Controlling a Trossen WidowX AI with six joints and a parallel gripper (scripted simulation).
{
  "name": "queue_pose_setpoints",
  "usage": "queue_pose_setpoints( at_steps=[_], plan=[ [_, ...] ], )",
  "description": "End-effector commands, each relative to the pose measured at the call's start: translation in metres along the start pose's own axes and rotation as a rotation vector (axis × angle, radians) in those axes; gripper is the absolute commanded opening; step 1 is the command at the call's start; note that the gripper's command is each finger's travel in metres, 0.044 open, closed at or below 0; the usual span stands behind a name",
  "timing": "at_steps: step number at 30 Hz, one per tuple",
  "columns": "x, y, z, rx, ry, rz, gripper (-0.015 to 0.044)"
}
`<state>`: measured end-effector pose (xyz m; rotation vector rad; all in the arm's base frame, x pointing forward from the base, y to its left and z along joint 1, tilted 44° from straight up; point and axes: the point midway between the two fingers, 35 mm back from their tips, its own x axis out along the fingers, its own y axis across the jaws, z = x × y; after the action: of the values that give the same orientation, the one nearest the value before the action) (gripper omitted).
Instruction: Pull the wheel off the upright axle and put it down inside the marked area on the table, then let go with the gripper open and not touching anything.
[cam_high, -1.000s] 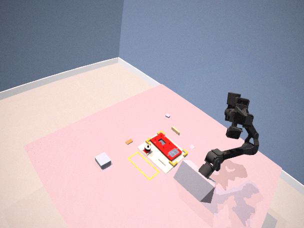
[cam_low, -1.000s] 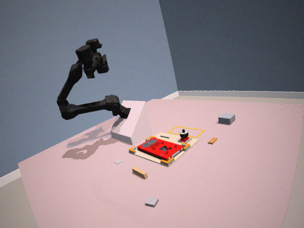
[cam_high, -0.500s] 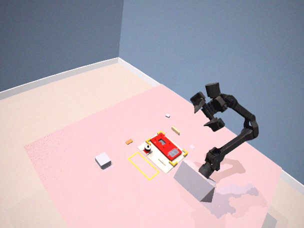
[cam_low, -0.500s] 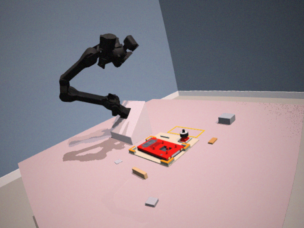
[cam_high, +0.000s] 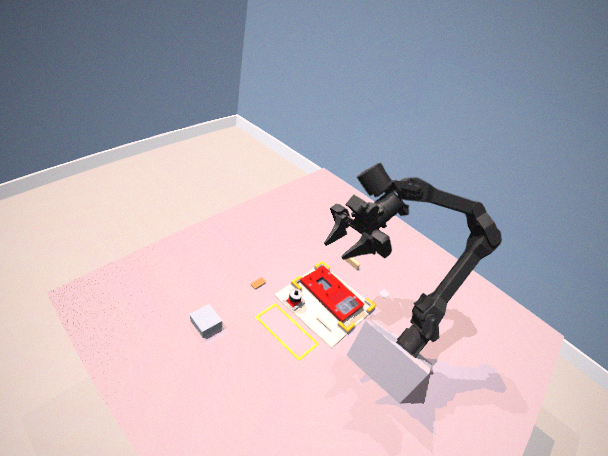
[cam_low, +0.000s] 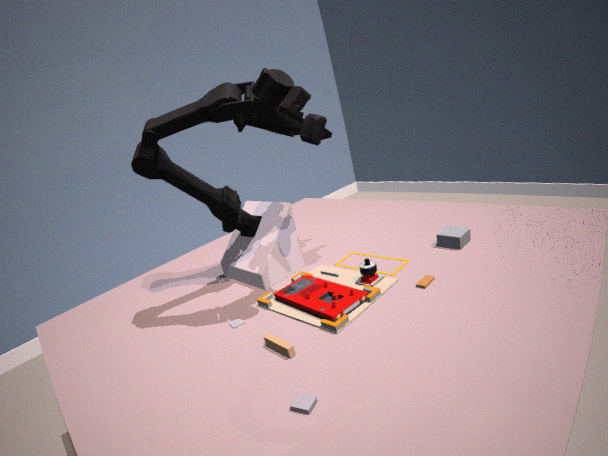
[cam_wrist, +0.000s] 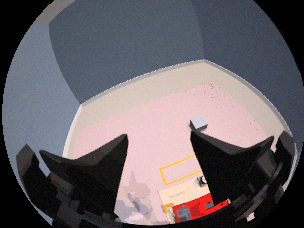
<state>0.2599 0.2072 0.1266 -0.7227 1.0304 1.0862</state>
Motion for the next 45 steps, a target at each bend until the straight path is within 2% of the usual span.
queue_pose_setpoints(
  at_steps=[1,14,24,38,45],
  plan=[
    [0.023,-0.031,-0.022,0.221,0.162,-0.079,0.0300],
    [0.071,-0.112,-0.106,0.807,0.585,-0.489,0.0300],
    [0.093,-0.154,-0.169,1.062,0.780,-0.901,0.0300],
    [0.089,-0.157,-0.175,1.065,0.782,-0.908,0.0300],
    [0.106,-0.168,-0.210,1.064,0.782,-0.909,0.0300]
  ],
)
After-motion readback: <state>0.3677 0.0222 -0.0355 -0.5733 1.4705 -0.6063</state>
